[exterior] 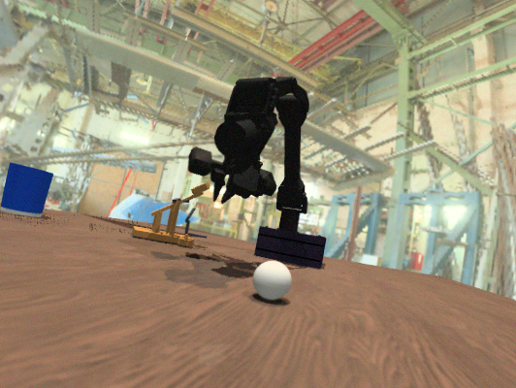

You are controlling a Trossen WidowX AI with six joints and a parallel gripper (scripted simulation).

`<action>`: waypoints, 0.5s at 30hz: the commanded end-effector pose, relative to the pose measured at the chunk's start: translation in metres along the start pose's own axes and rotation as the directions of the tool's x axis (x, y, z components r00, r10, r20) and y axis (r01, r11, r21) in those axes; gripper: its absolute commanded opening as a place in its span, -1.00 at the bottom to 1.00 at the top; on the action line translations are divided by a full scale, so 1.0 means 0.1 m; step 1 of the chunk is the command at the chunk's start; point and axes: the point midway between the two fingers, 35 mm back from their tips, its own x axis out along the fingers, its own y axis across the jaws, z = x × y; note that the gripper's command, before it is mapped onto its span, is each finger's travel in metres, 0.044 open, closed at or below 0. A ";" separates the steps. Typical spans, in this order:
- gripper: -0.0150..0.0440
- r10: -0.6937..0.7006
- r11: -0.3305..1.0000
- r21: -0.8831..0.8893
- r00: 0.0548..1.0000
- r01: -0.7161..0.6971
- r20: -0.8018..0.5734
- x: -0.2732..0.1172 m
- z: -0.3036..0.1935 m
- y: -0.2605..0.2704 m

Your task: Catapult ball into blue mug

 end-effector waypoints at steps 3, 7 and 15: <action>0.22 0.022 0.989 0.143 0.995 -0.036 0.096 0.01 0.05 -0.24; 0.58 0.017 0.967 0.249 0.986 -0.059 0.169 0.00 0.05 -0.42; 1.00 -0.022 0.895 0.432 0.957 -0.109 0.289 -0.05 0.01 -0.76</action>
